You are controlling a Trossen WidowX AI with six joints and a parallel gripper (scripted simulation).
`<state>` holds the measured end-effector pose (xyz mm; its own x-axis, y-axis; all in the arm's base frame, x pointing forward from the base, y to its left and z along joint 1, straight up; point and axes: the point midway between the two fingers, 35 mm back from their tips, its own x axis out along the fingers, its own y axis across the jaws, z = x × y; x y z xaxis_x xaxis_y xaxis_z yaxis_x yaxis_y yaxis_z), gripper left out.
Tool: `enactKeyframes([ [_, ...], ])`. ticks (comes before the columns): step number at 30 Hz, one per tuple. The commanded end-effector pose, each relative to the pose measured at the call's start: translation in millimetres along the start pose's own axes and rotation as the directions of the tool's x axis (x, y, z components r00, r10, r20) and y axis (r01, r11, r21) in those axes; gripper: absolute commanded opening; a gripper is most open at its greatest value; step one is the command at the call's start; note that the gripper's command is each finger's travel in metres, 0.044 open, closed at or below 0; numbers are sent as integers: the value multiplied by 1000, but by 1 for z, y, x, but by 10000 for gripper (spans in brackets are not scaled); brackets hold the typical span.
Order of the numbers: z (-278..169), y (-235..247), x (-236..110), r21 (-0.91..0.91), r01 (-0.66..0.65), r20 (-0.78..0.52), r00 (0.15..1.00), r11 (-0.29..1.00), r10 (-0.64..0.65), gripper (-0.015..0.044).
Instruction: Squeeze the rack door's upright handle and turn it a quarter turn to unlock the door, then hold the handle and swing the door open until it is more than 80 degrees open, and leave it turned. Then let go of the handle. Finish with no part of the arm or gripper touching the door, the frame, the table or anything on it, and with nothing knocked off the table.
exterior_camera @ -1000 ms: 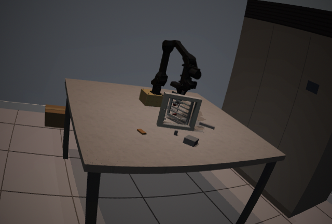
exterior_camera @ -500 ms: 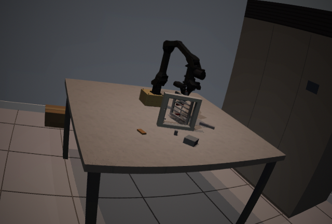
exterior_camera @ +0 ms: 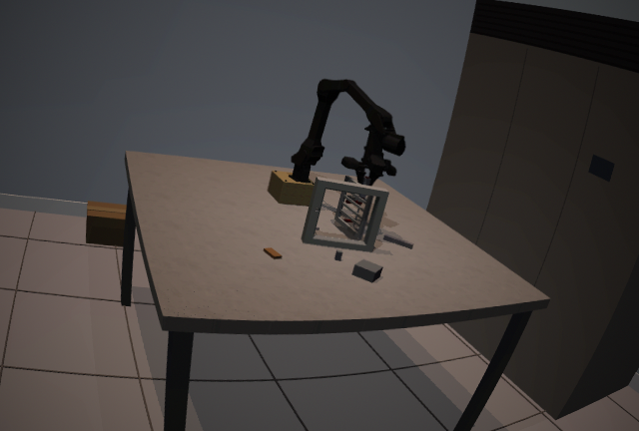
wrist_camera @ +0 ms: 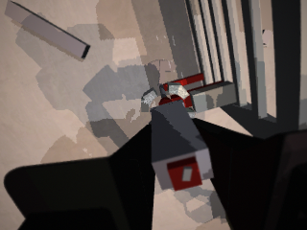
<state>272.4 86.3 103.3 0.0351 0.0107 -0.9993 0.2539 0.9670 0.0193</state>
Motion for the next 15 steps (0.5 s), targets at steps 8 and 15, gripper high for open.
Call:
enactKeyframes([
  [8, 7, 24, 0, 181, 1, -4, 1000, 983, -1, 17],
  [15, 11, 35, 0, 253, 1, -4, 1000, 967, 0, 17],
])
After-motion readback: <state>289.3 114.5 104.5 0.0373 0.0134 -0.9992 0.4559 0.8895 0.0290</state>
